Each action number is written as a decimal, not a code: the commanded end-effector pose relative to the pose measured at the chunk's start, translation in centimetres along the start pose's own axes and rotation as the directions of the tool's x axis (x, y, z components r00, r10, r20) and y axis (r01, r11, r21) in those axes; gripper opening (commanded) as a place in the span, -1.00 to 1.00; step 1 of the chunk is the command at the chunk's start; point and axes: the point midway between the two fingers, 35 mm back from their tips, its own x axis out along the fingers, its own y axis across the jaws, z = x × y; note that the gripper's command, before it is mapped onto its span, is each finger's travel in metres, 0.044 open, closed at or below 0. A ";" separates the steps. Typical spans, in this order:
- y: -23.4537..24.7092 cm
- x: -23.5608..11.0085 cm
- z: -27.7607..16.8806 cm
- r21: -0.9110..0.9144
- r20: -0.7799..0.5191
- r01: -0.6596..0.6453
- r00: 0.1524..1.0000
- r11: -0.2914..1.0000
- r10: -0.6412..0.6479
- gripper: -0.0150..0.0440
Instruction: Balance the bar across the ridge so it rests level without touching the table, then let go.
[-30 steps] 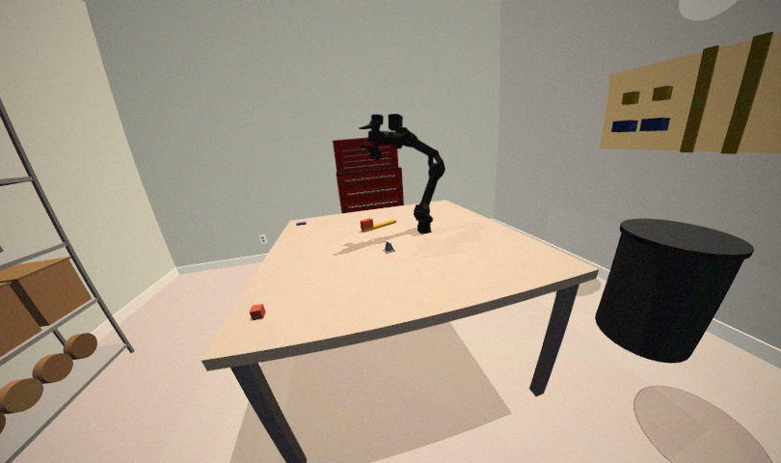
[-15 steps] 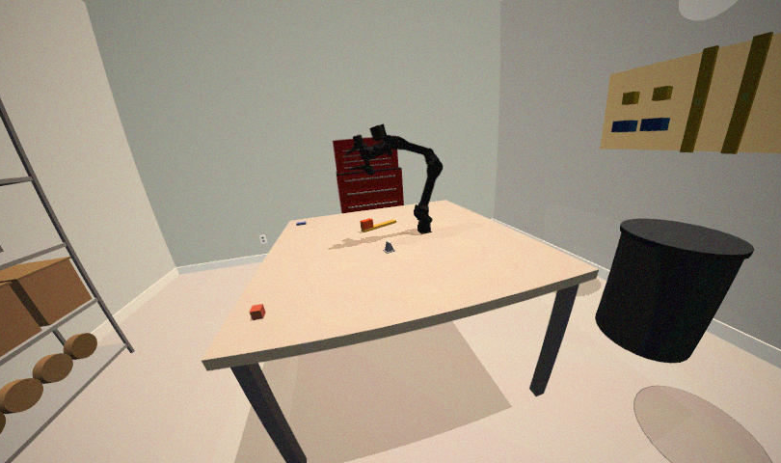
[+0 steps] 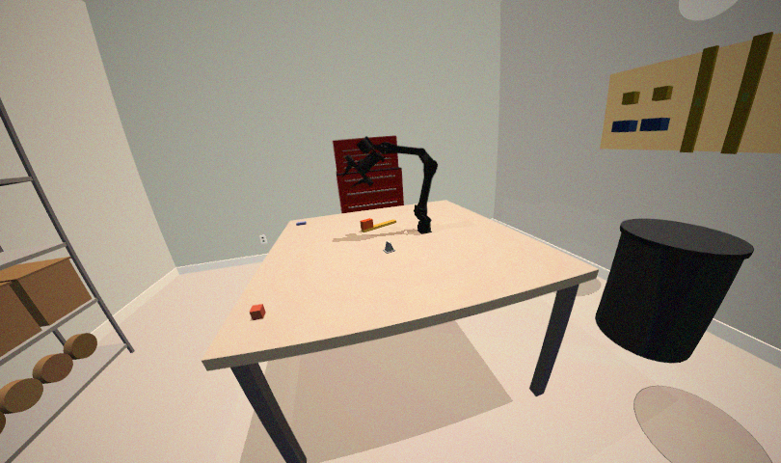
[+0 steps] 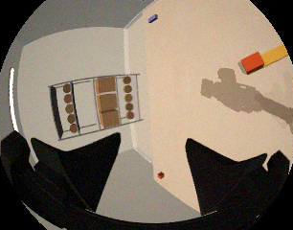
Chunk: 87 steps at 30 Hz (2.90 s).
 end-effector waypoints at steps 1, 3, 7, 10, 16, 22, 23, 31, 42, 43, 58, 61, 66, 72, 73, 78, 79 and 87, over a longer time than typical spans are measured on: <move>-1.5 1.2 2.1 0.069 0.052 0.078 0.995 0.995 -0.081 0.58; -2.4 1.7 3.3 0.111 0.079 0.118 0.989 0.987 -0.127 0.58; -4.3 2.4 5.7 0.201 0.125 0.192 0.968 0.961 -0.219 0.58; -5.7 2.8 7.4 0.272 0.153 0.240 0.945 0.932 -0.288 0.58; -8.7 3.1 10.7 0.417 0.190 0.318 0.886 0.852 -0.423 0.58; -11.7 2.8 13.5 0.555 0.201 0.367 0.812 0.747 -0.548 0.58; -12.2 2.7 14.0 0.577 0.200 0.373 0.799 0.727 -0.568 0.58; -16.0 1.5 17.0 0.739 0.168 0.389 0.684 0.549 -0.710 0.58; -19.0 0.2 18.9 0.846 0.112 0.368 0.586 0.386 -0.803 0.58; -19.2 0.4 18.9 0.846 0.112 0.368 0.586 0.386 -0.803 0.58; -26.5 5.6 19.9 0.846 0.112 0.368 0.585 0.386 -0.803 0.58; -26.6 5.7 19.9 0.846 0.112 0.368 0.585 0.386 -0.803 0.58; -26.9 5.9 19.9 0.846 0.112 0.368 0.585 0.386 -0.803 0.58; -27.7 6.5 20.1 0.846 0.112 0.368 0.585 0.386 -0.803 0.58; -27.8 6.6 20.1 0.846 0.112 0.368 0.585 0.386 -0.803 0.58; -28.5 7.1 20.2 0.846 0.112 0.368 0.585 0.386 -0.803 0.58; -28.6 7.1 20.2 0.846 0.112 0.368 0.585 0.386 -0.803 0.58; -28.7 7.2 20.2 0.846 0.112 0.368 0.585 0.386 -0.803 0.58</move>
